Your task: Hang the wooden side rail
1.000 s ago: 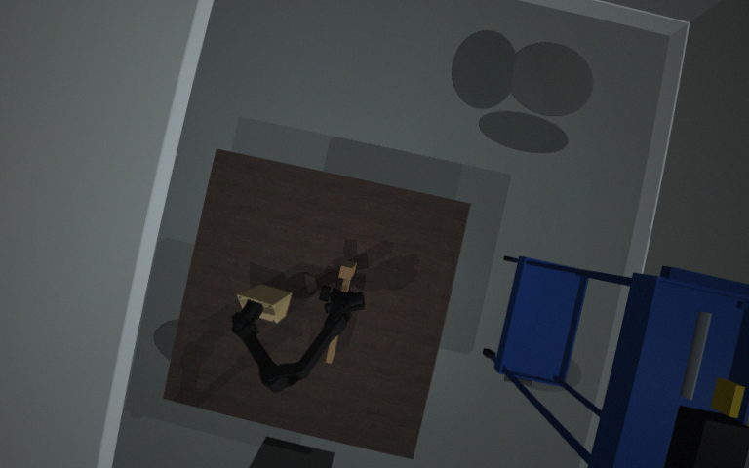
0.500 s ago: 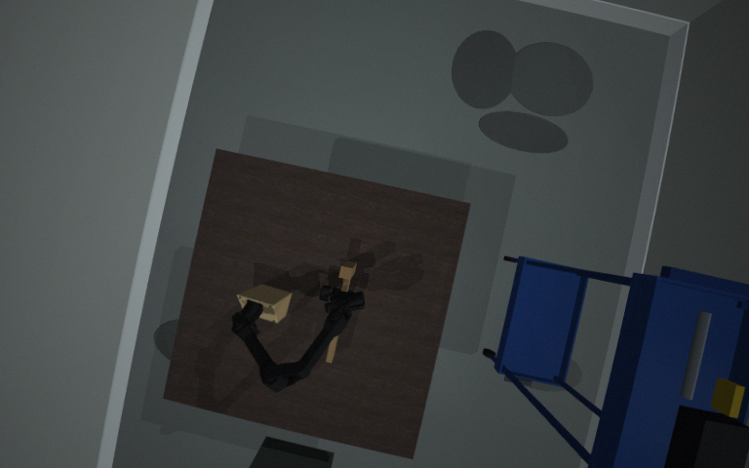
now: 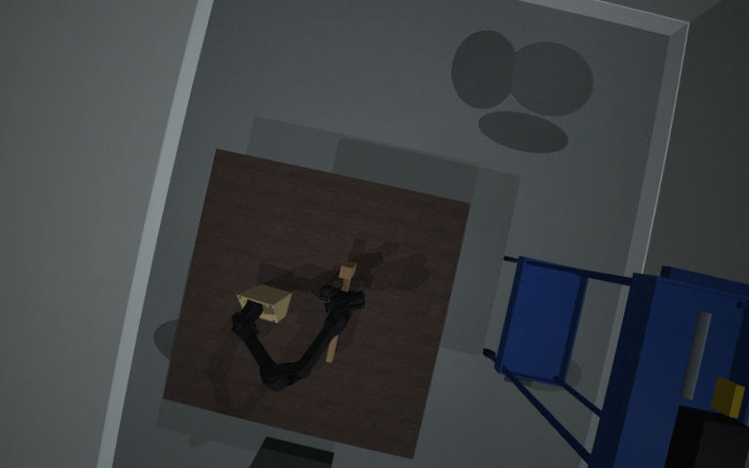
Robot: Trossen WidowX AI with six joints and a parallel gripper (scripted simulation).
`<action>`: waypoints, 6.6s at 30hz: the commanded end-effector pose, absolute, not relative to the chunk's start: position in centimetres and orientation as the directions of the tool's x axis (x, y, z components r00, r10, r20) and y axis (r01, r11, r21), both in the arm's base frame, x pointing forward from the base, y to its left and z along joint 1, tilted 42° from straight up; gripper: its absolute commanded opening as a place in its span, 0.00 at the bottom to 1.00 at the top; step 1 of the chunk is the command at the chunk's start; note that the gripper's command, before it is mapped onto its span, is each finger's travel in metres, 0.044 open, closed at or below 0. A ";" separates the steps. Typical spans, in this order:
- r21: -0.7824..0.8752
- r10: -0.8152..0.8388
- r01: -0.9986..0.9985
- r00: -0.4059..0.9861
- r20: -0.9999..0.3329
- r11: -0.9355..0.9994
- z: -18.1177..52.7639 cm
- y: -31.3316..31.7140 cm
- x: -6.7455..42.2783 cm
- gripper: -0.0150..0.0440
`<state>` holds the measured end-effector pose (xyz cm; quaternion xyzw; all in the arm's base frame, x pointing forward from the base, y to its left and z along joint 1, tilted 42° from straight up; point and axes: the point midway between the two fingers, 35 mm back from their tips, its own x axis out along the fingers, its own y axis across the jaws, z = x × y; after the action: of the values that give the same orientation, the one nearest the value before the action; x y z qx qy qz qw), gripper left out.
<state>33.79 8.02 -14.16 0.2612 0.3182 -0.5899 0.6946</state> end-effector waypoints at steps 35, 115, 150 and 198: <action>-0.010 -0.649 0.985 0.106 -0.753 0.172 -14.5 8.7 33.7 0.25; -0.009 -0.649 0.985 0.106 -0.753 0.172 -15.3 8.4 33.7 0.25; -0.009 -0.650 0.985 0.106 -0.753 0.172 -15.7 8.0 33.7 0.25; -0.007 -0.647 0.986 0.105 -0.755 0.169 -10.8 8.7 33.7 1.00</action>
<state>33.71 8.64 -10.78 0.2647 0.3195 -0.5878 0.6945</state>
